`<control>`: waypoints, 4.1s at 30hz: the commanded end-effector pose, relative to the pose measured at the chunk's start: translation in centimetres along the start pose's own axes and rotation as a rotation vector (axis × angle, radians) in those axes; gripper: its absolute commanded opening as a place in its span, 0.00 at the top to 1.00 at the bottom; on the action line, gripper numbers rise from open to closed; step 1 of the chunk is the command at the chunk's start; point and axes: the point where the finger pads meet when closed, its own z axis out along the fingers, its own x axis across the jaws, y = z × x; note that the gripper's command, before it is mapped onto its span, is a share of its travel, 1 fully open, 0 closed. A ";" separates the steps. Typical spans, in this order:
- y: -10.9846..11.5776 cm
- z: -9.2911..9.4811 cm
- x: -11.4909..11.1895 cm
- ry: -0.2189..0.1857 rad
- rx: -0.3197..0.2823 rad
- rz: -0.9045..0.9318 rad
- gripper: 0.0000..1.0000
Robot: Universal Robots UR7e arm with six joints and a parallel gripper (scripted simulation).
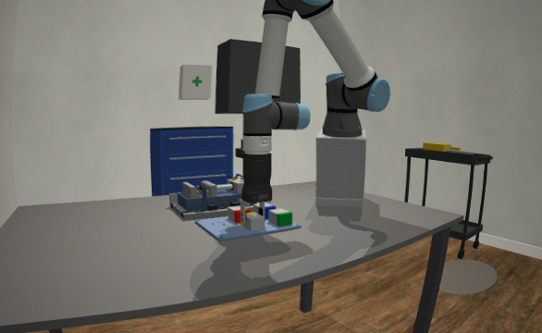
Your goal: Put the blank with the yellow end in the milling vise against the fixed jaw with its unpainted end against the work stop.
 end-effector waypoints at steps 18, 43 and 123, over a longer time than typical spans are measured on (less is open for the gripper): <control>0.0 -0.1 -0.1 -0.001 0.000 0.000 0.00; 0.0 -0.1 -0.1 -0.001 0.000 0.000 1.00; 0.0 -6.1 0.0 -0.001 0.000 0.000 1.00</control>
